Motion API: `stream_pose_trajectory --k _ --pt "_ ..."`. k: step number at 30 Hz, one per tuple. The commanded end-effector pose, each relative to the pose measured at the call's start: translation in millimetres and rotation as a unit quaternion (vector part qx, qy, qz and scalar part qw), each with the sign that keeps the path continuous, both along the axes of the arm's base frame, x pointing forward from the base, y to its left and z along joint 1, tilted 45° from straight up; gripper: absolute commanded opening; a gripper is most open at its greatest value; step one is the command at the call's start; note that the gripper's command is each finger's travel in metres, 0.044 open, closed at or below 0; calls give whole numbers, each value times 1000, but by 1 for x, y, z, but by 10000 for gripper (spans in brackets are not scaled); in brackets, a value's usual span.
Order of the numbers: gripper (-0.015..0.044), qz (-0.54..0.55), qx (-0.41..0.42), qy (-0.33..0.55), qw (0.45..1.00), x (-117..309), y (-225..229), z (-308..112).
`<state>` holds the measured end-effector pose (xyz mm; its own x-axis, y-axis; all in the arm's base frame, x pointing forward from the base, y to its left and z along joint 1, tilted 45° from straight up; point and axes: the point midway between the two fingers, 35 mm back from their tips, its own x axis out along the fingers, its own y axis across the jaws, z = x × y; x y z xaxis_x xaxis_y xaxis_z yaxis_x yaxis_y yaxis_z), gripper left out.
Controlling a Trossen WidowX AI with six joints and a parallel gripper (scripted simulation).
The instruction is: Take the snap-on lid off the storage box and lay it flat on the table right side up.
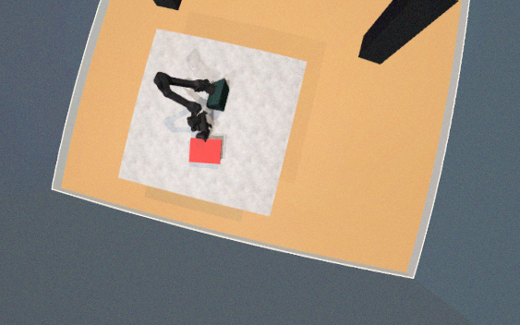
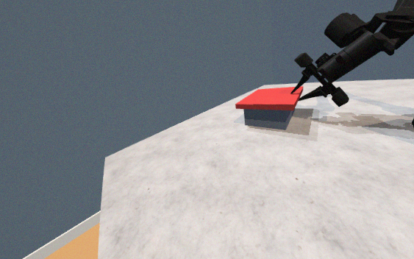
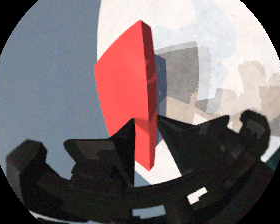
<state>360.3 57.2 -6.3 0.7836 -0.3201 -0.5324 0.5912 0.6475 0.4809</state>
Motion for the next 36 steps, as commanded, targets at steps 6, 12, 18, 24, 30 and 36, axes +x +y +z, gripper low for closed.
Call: stream_pose_trajectory --k 6,12,18,24,30,36 --pt "0 0 0 0 1000 0 1 1" --pt "0 0 0 0 1000 0 2 2" --pt "0 0 0 0 1000 -1 3 3" --pt "0 0 0 0 1000 -1 4 4" --pt "0 0 0 0 1000 -2 4 5" --pt "0 0 0 0 1000 -2 5 6"
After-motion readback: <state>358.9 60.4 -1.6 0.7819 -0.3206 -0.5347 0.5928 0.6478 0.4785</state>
